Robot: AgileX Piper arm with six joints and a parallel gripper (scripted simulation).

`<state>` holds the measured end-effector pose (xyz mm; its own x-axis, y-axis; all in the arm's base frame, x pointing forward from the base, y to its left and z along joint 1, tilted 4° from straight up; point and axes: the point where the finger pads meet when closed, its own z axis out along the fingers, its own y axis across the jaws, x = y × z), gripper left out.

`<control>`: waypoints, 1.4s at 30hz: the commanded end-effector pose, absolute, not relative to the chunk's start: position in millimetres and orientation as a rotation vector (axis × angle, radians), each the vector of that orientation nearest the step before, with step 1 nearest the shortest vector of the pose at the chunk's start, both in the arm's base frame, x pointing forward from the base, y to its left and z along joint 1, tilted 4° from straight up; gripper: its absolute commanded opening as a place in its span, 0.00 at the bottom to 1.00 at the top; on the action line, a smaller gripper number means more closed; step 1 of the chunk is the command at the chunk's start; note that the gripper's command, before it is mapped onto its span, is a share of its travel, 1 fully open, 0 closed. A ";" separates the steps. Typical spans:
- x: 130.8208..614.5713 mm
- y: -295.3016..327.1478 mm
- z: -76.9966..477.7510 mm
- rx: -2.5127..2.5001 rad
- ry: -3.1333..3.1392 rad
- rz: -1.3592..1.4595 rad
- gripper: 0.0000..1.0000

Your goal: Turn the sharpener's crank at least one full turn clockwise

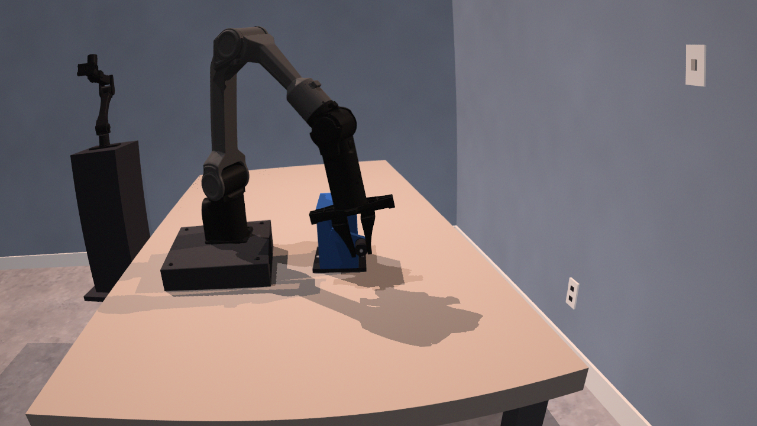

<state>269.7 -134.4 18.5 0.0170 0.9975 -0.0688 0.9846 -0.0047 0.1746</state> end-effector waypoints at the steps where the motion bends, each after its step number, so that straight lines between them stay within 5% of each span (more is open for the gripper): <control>1: 268.3 -134.3 15.6 2.113 2.088 0.110 0.20; 42: 242.3 -135.8 -8.9 2.110 2.084 0.112 0.20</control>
